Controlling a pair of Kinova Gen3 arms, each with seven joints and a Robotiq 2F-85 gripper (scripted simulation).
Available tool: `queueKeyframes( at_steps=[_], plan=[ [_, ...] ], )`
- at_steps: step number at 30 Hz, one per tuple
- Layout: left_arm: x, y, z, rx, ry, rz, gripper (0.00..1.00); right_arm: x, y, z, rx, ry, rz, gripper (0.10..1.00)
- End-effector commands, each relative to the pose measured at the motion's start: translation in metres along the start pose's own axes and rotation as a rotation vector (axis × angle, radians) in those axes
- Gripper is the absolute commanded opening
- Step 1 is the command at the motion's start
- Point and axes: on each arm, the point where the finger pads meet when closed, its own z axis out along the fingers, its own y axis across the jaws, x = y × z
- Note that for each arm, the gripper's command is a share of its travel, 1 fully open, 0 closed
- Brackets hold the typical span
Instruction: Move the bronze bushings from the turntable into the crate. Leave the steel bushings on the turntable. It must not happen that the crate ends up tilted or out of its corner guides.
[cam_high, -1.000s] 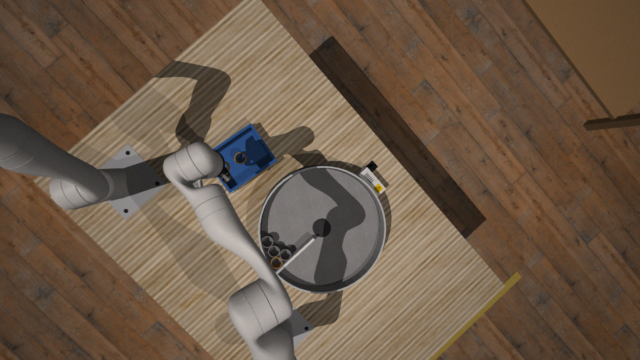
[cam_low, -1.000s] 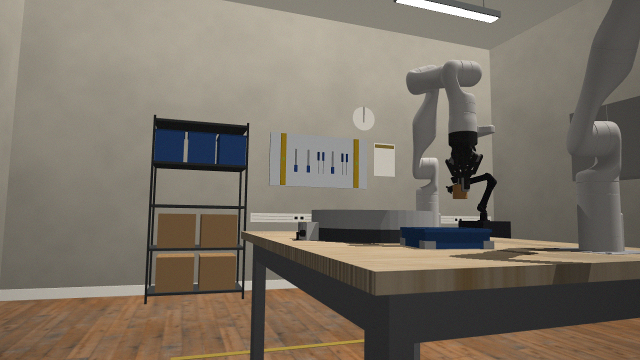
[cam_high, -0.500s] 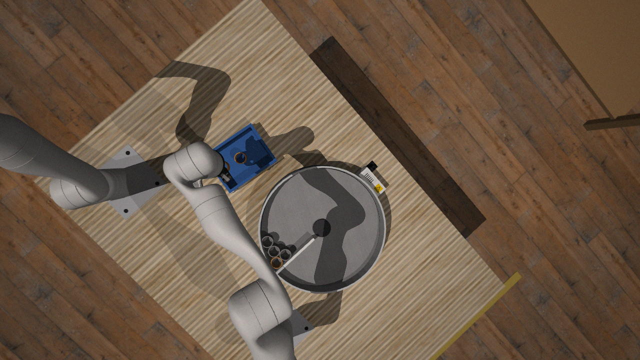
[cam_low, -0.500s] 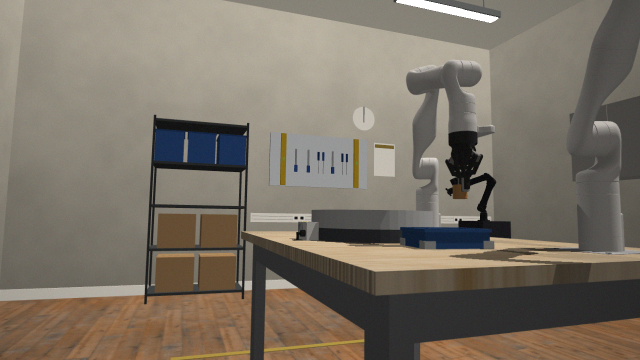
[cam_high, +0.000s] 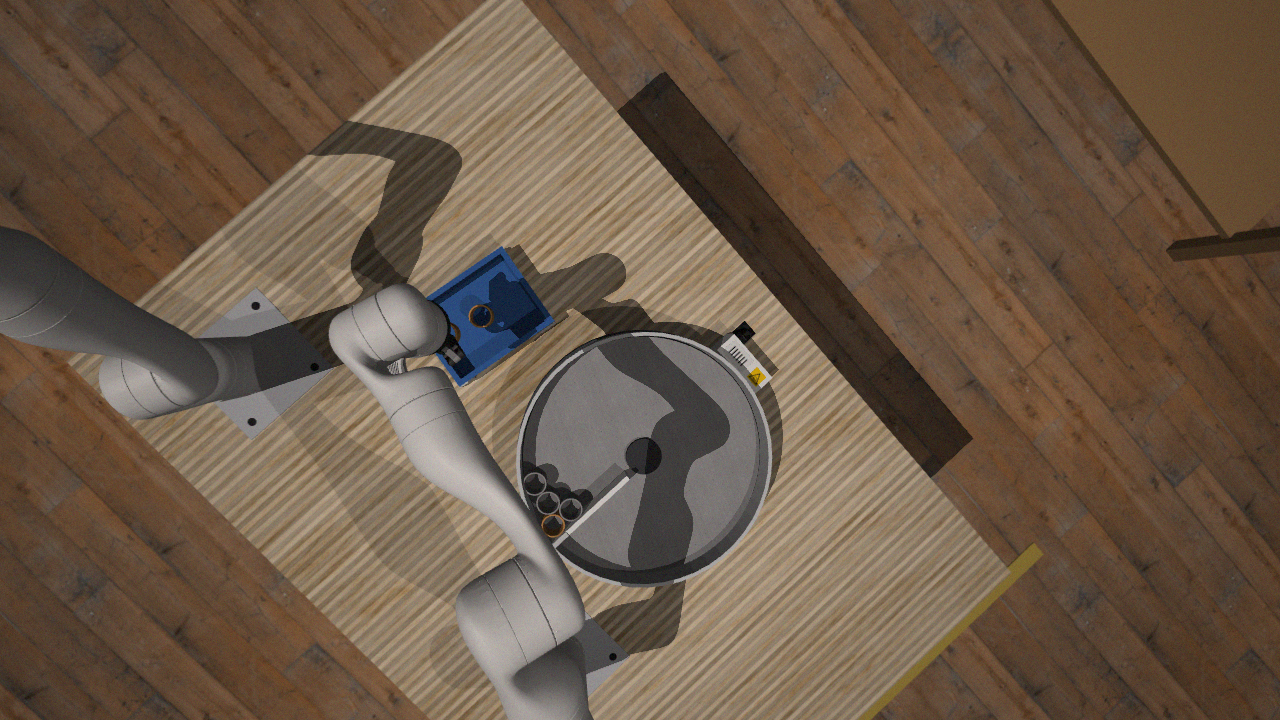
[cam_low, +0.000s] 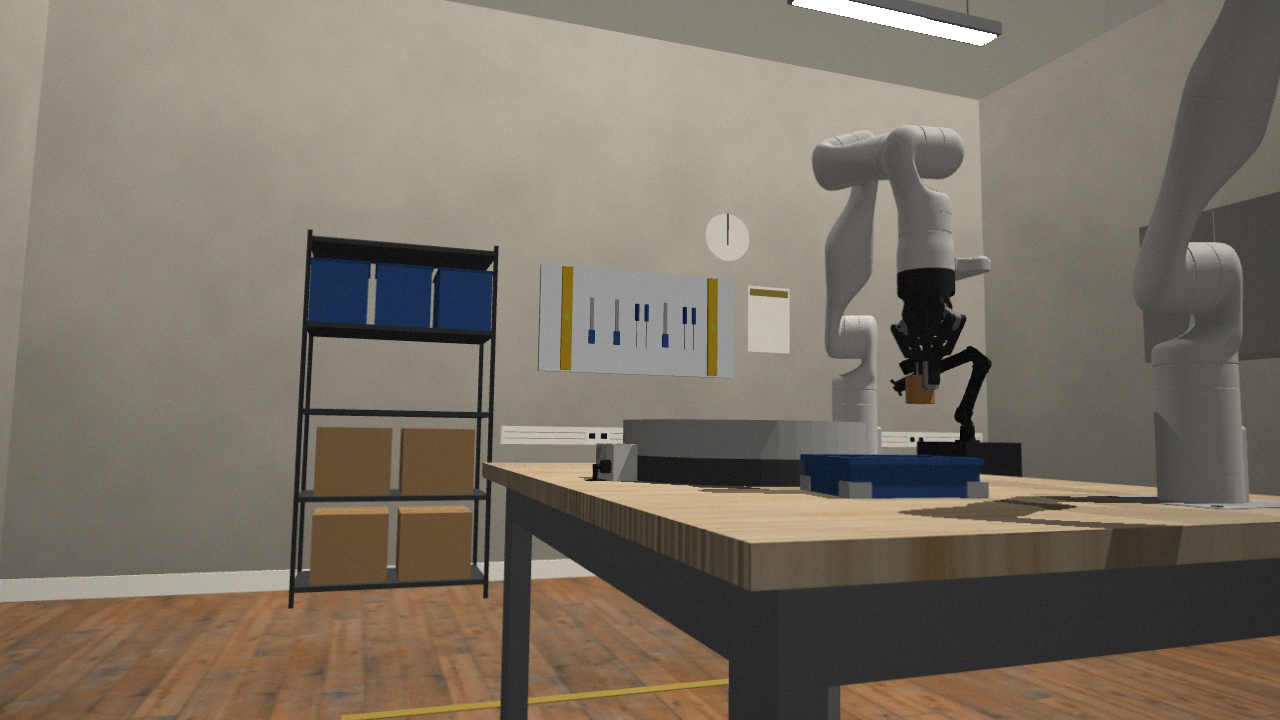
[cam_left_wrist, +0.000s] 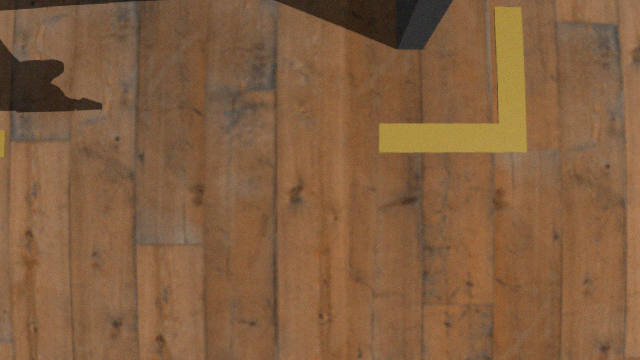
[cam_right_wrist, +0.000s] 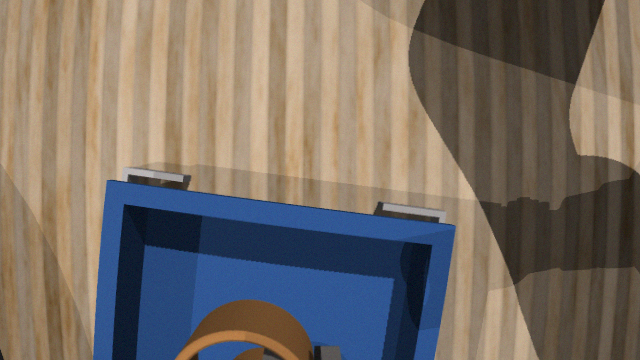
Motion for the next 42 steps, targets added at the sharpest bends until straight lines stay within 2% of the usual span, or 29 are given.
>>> queueKeyframes(
  at_steps=[1, 7, 11, 42],
  plan=[
    [0.000, 0.000, -0.001, 0.000, -0.002, 0.000, 1.000, 0.000, 0.000, 0.012, -0.002, -0.001, 0.000, 0.099],
    [0.000, 0.000, -0.001, 0.000, -0.002, 0.000, 1.000, 0.000, 0.001, 0.048, -0.002, -0.001, 0.000, 0.099],
    [0.000, 0.000, -0.001, 0.000, -0.002, 0.000, 1.000, 0.000, 0.001, 0.063, -0.002, -0.001, 0.000, 0.099],
    [0.000, 0.000, -0.001, 0.000, -0.002, 0.000, 1.000, 0.000, 0.001, 0.066, -0.002, -0.001, 0.000, 0.099]
  ],
)
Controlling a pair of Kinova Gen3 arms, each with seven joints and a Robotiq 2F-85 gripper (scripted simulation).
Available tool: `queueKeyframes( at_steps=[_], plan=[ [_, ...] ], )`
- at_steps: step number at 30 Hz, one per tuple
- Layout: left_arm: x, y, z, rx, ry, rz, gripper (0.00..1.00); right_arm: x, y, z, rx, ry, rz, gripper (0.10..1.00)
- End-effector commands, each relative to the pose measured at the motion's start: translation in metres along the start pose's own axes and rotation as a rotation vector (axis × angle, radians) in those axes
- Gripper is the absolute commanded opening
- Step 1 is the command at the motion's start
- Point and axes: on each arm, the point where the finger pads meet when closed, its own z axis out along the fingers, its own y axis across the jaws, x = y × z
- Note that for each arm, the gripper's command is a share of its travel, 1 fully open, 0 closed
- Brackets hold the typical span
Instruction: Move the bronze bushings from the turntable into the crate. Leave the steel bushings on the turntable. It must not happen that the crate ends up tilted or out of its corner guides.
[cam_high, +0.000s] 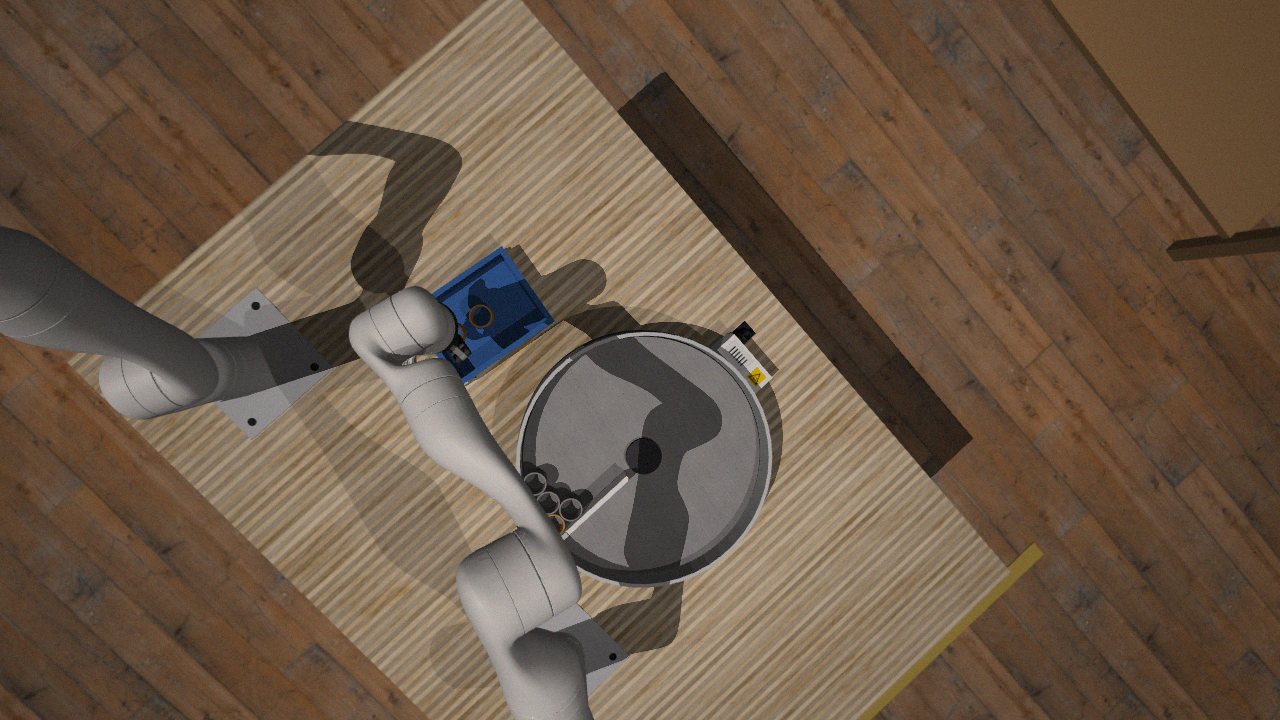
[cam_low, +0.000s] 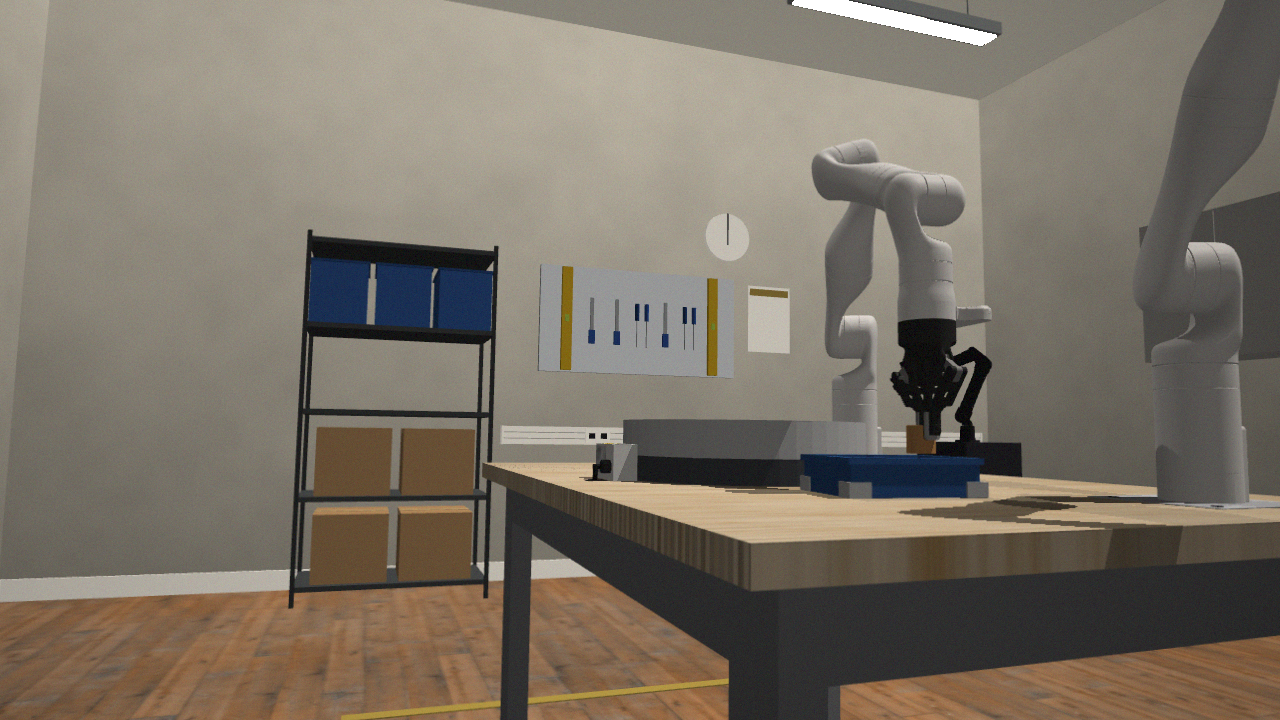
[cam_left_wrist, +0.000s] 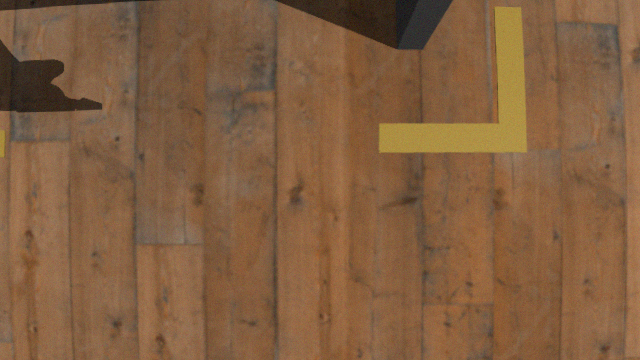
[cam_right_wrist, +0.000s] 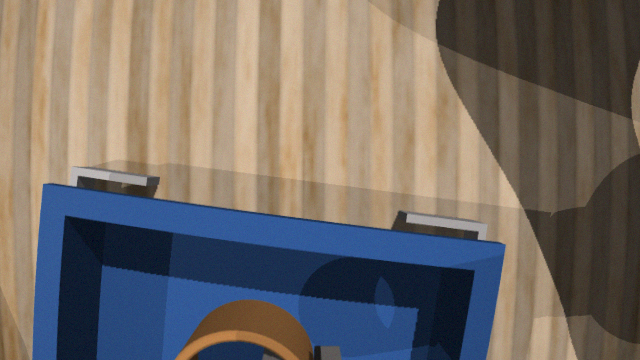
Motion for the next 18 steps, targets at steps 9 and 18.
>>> queueKeyframes(
  at_steps=[9, 18],
  plan=[
    [-0.0004, 0.0001, -0.0008, 0.000, -0.002, 0.000, 1.000, -0.0003, 0.0006, -0.0015, -0.002, -0.001, 0.000, 0.099],
    [-0.0004, 0.0001, -0.0008, 0.000, -0.002, 0.000, 1.000, -0.0003, 0.0006, 0.0012, -0.002, -0.001, 0.000, 0.099]
  ],
)
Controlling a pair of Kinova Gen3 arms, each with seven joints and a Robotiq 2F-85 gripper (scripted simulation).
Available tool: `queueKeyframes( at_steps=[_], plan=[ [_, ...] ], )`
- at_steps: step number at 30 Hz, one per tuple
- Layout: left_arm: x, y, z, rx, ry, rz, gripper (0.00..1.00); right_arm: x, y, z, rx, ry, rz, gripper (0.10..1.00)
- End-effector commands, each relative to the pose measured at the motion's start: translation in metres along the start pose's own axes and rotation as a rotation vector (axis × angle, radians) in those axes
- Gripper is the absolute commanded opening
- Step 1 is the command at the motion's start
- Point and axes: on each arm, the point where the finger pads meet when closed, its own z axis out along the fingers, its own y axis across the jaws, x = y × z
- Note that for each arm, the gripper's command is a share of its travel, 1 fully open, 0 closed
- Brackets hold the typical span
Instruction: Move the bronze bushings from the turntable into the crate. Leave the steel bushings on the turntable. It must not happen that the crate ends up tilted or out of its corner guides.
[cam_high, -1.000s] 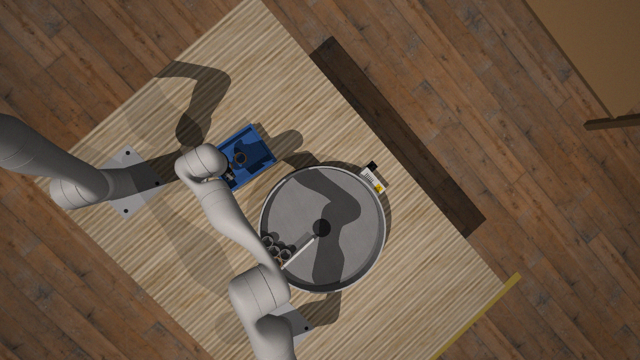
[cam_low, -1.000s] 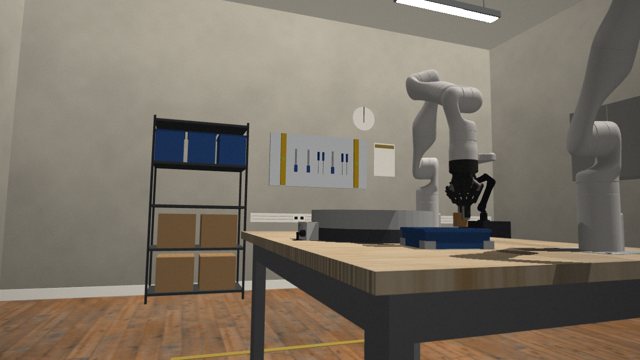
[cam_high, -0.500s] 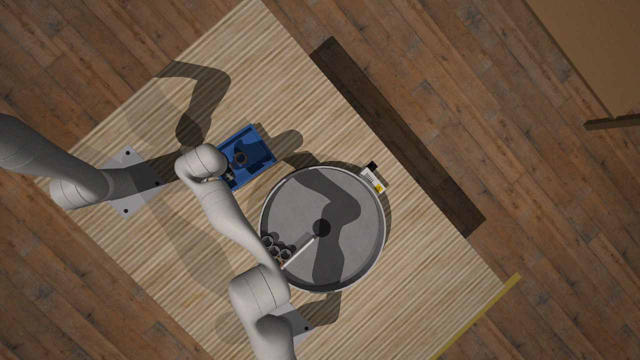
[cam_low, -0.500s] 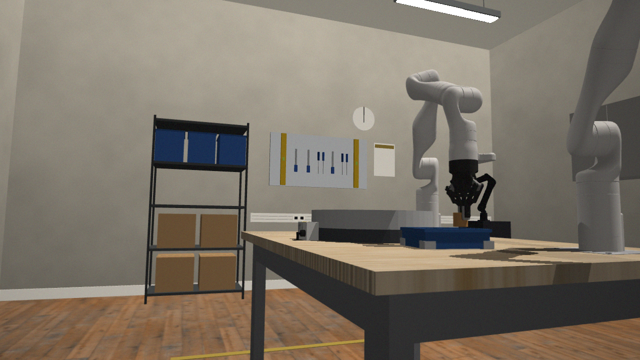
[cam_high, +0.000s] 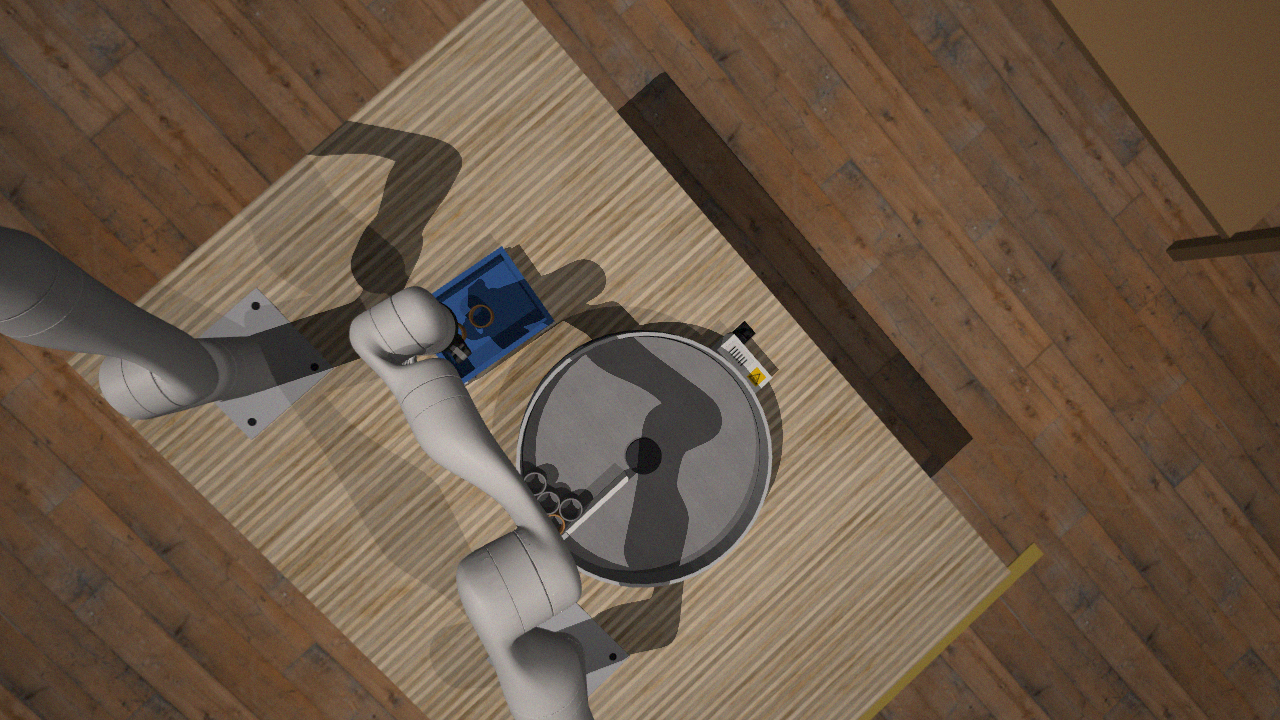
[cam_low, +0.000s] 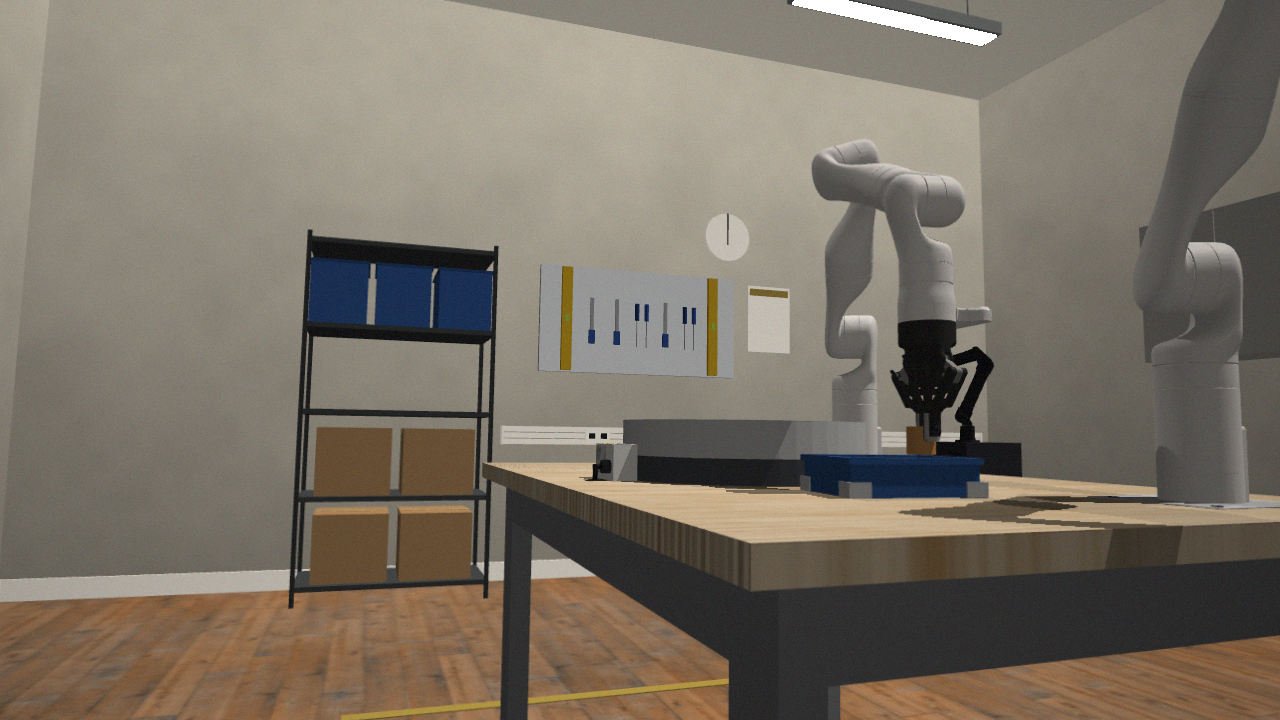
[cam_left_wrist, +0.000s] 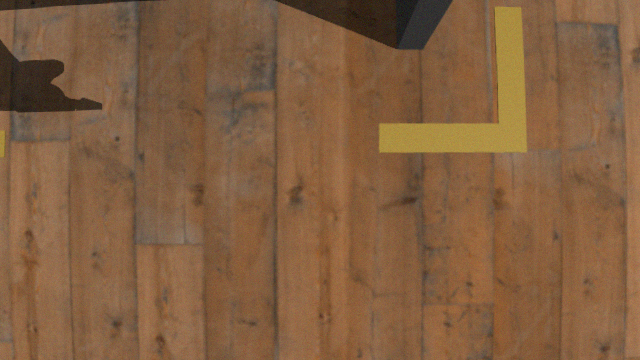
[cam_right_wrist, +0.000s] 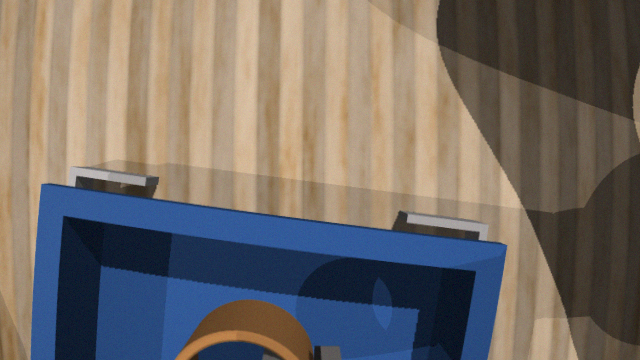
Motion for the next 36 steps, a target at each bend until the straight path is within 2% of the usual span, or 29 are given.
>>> queueKeyframes(
  at_steps=[1, 7, 19, 36],
  plan=[
    [0.000, 0.000, -0.001, 0.000, -0.002, 0.000, 1.000, 0.000, 0.001, 0.001, -0.002, -0.001, 0.000, 0.099],
    [0.000, 0.000, -0.001, 0.000, -0.002, 0.000, 1.000, 0.000, 0.001, 0.005, -0.002, -0.001, 0.000, 0.099],
    [0.000, 0.000, -0.001, 0.000, -0.002, 0.000, 1.000, 0.000, 0.001, 0.026, -0.002, -0.001, 0.000, 0.099],
    [0.000, 0.000, -0.001, 0.000, -0.002, 0.000, 1.000, 0.000, 0.001, 0.039, -0.002, -0.001, 0.000, 0.099]
  ],
)
